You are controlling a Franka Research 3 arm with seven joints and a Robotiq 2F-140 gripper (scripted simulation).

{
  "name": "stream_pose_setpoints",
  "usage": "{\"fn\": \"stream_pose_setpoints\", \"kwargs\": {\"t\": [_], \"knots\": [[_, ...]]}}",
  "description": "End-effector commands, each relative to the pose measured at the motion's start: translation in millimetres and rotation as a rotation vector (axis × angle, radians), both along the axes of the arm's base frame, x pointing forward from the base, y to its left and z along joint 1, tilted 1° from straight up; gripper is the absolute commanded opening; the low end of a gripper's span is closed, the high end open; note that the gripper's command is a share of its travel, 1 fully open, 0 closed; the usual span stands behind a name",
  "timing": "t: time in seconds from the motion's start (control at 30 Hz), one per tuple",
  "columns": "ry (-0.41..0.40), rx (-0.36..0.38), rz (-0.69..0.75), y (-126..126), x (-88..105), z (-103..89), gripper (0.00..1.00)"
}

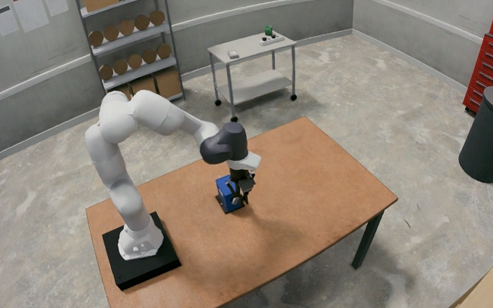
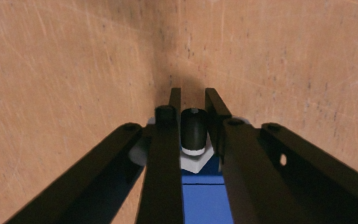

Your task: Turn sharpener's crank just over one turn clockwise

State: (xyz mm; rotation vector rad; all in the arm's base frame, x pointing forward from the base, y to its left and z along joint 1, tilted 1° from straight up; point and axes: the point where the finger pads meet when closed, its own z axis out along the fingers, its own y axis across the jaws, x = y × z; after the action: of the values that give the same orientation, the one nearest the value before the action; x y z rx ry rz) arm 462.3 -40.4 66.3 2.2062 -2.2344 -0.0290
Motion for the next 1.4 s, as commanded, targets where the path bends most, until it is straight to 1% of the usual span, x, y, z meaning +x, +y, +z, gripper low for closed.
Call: {"fn": "stream_pose_setpoints", "kwargs": {"t": [0.0,0.53,0.6,1.0,1.37], "knots": [[-0.004,0.002,0.006,-0.3,4.2,-2.3,0.10],[-0.004,0.002,0.006,-0.2,17.2,-17.4,0.10],[-0.004,0.002,0.006,-0.2,17.2,-17.4,0.10],[-0.004,0.002,0.006,0.0,22.5,-32.3,0.10],[-0.004,0.002,0.006,0.1,23.1,-44.3,0.10]]}}
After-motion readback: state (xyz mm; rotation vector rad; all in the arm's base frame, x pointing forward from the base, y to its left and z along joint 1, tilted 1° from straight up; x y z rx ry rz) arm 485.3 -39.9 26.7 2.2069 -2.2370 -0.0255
